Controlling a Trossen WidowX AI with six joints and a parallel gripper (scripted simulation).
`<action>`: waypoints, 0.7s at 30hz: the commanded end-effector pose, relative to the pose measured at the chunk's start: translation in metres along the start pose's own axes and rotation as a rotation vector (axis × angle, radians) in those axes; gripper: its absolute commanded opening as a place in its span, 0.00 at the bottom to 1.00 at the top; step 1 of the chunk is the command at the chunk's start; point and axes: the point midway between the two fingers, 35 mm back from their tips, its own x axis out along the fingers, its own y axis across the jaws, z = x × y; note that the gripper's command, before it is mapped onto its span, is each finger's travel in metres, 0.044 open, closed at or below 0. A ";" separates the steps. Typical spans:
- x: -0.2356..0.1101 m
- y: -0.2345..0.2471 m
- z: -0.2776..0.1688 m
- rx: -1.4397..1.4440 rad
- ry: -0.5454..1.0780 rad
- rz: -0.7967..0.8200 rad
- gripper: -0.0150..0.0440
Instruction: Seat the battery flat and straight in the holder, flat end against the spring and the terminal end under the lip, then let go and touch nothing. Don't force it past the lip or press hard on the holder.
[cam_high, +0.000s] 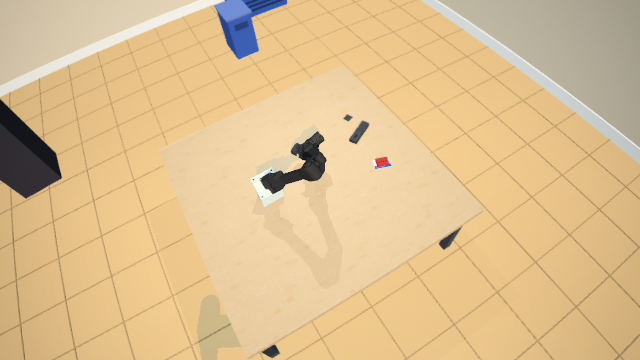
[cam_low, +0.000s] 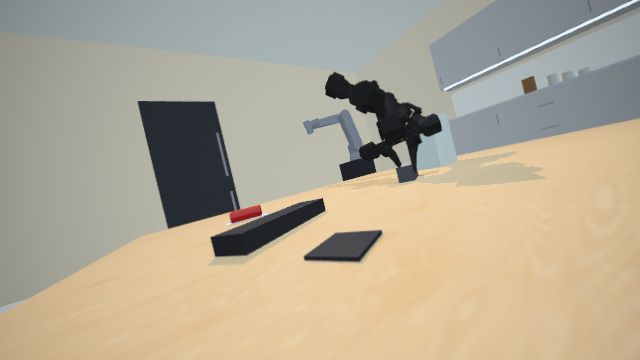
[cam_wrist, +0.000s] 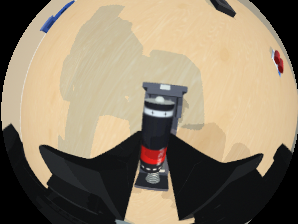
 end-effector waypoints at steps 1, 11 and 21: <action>0.004 0.003 -0.005 -0.008 0.042 0.004 0.38; 0.004 0.002 -0.005 0.001 0.098 0.007 0.38; 0.004 0.000 -0.005 0.009 0.154 0.009 0.38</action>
